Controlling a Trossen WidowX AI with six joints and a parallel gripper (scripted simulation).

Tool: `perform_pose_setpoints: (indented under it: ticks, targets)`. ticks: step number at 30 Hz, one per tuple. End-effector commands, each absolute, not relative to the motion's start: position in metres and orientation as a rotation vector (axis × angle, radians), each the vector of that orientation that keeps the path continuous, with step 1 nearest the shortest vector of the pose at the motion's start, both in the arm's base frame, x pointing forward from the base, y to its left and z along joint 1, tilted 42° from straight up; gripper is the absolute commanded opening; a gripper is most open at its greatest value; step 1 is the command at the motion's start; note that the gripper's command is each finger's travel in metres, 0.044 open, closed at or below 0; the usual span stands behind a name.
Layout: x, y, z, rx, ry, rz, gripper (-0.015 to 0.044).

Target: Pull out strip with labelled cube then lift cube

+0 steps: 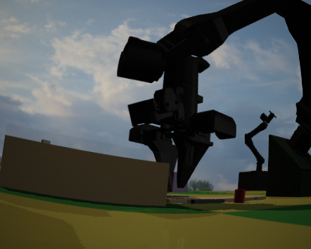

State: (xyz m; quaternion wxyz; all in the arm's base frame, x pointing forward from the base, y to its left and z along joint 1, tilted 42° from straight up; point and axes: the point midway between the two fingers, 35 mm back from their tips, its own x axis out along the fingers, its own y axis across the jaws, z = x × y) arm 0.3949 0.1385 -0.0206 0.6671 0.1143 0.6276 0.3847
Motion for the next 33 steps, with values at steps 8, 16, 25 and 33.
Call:
perform_pose_setpoints:
  ticks: [8,16,25,33]
  targets:
    - [0.355,0.109,-0.004,0.263,1.427,0.866,0.0000]
    - [0.341,0.103,-0.002,0.264,1.428,0.866,0.0000]
    - [0.309,0.095,-0.005,0.264,1.431,0.865,0.0000]
    - [0.293,0.089,-0.004,0.264,1.432,0.865,0.0000]
